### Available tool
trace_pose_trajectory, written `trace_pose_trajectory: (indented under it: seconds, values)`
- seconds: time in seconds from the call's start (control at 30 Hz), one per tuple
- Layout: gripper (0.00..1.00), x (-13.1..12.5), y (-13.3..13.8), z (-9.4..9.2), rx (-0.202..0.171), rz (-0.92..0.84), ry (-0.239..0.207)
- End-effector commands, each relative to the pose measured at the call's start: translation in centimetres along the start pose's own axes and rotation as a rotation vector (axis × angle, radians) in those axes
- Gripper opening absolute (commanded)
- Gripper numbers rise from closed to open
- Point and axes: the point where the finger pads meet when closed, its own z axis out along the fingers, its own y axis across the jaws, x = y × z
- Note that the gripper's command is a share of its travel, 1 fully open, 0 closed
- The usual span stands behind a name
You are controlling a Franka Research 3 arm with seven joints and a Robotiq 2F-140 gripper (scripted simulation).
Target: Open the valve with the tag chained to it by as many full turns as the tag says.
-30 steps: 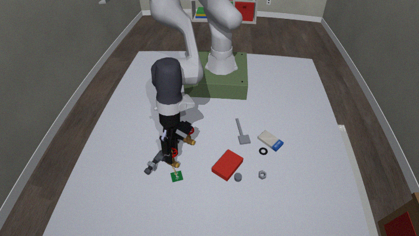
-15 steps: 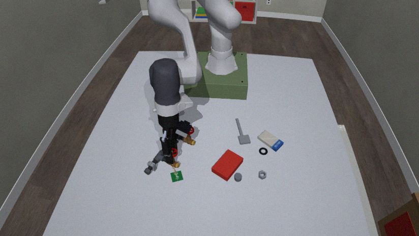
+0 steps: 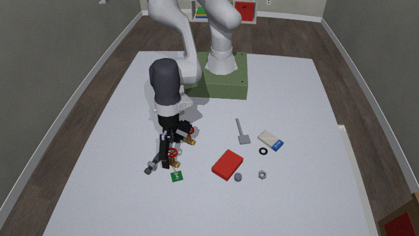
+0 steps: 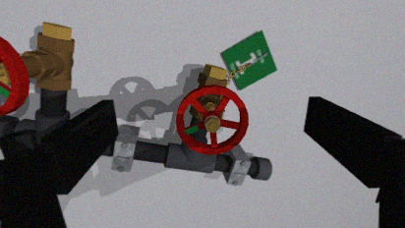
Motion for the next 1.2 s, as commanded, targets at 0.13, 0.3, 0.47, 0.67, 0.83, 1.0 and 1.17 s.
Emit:
trace_pose_trajectory:
  seconds: [0.13,0.3,0.47,0.67,0.83,1.0,1.17]
  values:
    - [1.0,-0.04,-0.04,0.04,0.002,-0.013,-0.001]
    - [1.0,-0.04,-0.04,0.04,0.002,-0.012,-0.001]
    - [1.0,-0.04,-0.04,0.04,0.002,0.007,-0.001]
    - [1.0,-0.04,-0.04,0.04,0.002,0.164,-0.001]
    - [1.0,-0.04,-0.04,0.04,0.003,0.418,0.0]
    - [1.0,-0.04,-0.04,0.04,0.009,0.514,0.006]
    - [1.0,-0.04,-0.04,0.04,0.02,0.724,0.018]
